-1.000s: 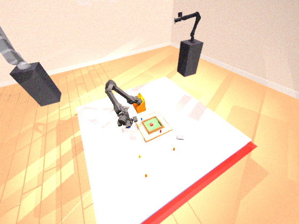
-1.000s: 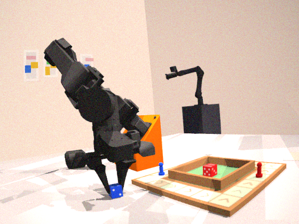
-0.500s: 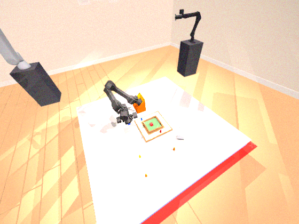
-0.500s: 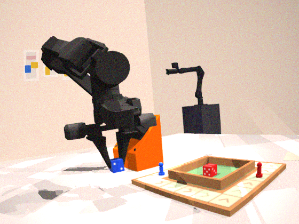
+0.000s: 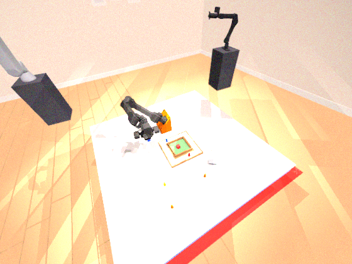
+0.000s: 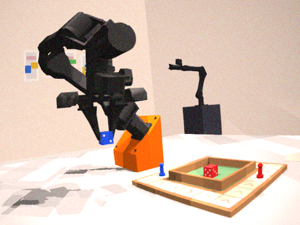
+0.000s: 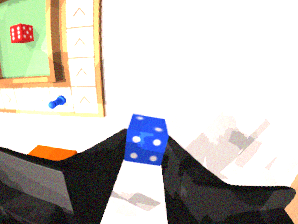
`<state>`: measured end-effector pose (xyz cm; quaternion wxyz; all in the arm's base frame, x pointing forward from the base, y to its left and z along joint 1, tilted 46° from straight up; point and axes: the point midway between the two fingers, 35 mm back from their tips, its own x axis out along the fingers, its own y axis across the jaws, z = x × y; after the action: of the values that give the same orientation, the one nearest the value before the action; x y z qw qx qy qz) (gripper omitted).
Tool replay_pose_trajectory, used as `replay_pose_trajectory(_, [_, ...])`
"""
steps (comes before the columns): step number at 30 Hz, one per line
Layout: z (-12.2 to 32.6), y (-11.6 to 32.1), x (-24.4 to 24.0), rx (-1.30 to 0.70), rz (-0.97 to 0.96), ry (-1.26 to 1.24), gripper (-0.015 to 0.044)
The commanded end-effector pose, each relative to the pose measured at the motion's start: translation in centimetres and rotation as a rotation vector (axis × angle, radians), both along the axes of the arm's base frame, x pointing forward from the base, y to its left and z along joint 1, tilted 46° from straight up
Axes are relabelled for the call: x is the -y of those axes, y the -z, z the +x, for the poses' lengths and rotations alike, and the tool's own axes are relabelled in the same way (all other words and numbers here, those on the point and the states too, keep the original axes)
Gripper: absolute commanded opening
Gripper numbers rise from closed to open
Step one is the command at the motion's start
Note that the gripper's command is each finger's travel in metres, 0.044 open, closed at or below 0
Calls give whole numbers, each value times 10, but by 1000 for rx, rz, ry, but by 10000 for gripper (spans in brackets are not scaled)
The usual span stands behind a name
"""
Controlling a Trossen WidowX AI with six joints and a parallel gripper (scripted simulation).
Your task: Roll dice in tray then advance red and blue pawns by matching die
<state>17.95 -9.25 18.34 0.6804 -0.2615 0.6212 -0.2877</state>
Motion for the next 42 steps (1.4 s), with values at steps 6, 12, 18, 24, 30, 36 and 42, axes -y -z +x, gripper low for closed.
replay_pose_trajectory(6, [21, 17, -17, -147, -3, -151, 0])
replay_pose_trajectory(12, [39, 38, -35, -287, -4, -294, 0])
replay_pose_trajectory(18, [52, 61, -54, -426, -10, -437, 0])
replay_pose_trajectory(24, [70, 77, -70, -519, -17, -544, 0])
replay_pose_trajectory(30, [85, 94, -86, -620, -27, -653, 0])
replay_pose_trajectory(36, [97, 112, -100, -736, -41, -762, 0])
replay_pose_trajectory(42, [107, 132, -115, -853, -57, -871, 0])
